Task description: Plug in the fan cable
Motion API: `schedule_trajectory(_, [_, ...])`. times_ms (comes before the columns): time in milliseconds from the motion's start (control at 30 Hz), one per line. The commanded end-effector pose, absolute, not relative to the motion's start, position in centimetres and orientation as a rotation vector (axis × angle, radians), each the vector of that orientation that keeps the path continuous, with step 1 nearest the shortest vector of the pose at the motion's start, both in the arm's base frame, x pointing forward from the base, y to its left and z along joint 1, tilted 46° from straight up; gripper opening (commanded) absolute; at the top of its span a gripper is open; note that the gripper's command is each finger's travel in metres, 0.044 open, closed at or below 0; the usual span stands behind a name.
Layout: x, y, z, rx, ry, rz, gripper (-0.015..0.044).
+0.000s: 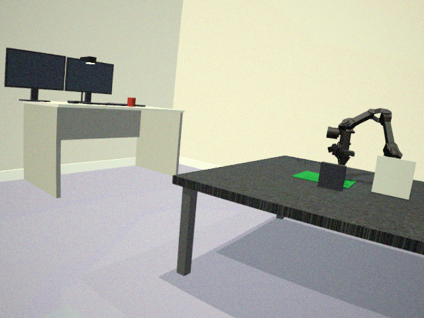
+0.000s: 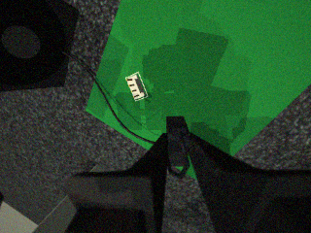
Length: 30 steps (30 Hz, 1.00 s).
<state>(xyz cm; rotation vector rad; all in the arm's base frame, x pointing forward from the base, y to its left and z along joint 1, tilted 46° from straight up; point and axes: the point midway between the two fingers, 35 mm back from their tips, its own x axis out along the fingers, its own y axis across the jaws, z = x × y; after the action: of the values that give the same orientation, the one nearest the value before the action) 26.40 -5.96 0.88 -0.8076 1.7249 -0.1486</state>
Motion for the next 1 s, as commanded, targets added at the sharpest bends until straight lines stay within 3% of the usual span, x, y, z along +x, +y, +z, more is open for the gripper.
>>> schedule_trajectory(0, [26.0,-6.1,0.3,-0.766,1.721,-0.107,0.0])
schedule_trajectory(967, [25.2,-6.9,-2.7,-0.53,1.556,0.134,0.0])
